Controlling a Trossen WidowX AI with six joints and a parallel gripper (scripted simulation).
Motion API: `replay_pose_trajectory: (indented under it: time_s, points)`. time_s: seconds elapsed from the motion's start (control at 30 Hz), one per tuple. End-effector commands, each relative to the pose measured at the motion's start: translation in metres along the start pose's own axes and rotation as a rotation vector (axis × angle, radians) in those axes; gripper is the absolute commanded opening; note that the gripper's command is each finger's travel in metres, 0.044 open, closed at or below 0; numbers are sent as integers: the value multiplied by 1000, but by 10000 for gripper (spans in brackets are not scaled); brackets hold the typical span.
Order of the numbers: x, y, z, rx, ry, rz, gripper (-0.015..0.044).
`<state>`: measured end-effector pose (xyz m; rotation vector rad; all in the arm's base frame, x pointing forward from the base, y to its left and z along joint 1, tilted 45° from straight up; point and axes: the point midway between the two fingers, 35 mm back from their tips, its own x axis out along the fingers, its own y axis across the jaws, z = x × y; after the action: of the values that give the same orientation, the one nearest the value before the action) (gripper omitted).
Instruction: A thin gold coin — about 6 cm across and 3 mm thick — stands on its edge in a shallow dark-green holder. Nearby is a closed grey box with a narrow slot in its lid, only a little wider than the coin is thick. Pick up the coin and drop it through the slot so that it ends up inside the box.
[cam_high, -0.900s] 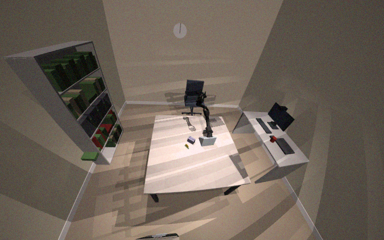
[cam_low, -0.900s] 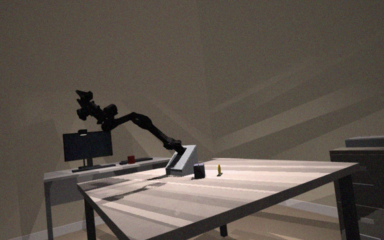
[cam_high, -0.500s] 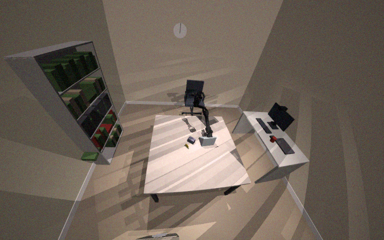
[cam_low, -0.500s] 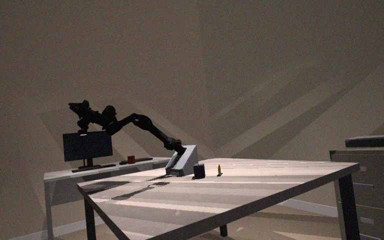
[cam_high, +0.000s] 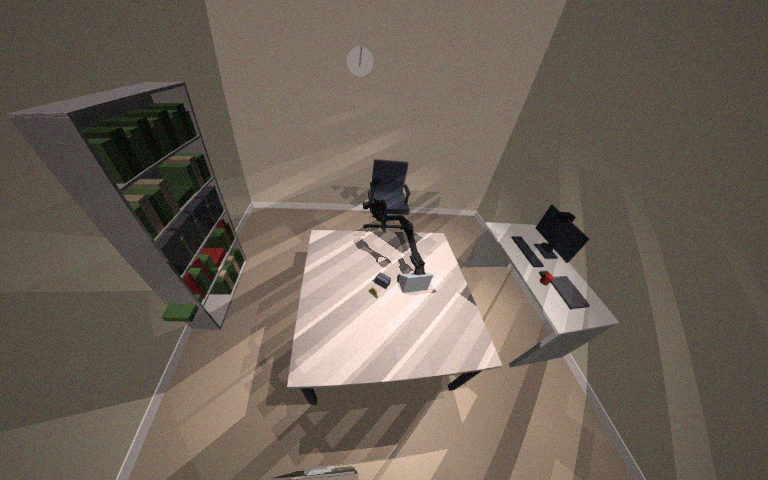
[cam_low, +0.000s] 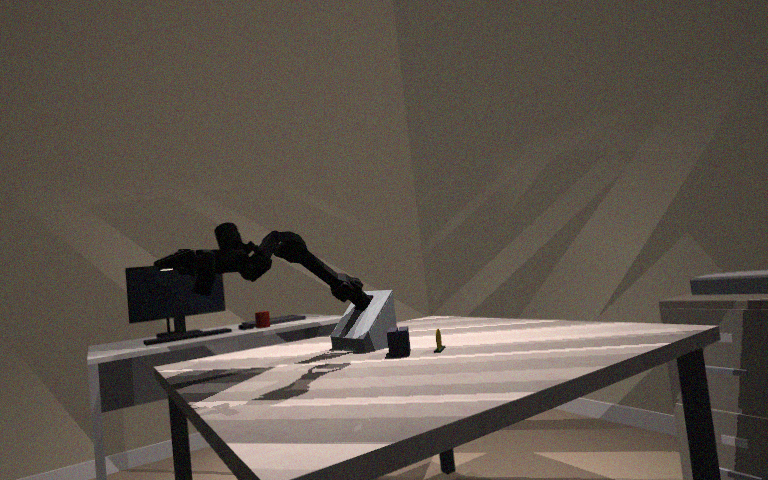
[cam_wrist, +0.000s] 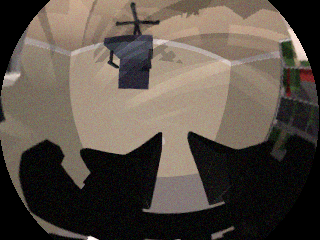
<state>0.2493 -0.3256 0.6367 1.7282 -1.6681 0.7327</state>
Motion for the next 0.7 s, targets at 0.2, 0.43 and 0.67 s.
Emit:
replay_pose_trajectory:
  time_s: [0.2, 0.43, 0.67]
  points:
    - [-49, -104, 51, -183, -197, -272, 161]
    - [-124, -191, 88, -361, -327, -568, 161]
    - [-227, -261, 113, -576, -395, -901, 161]
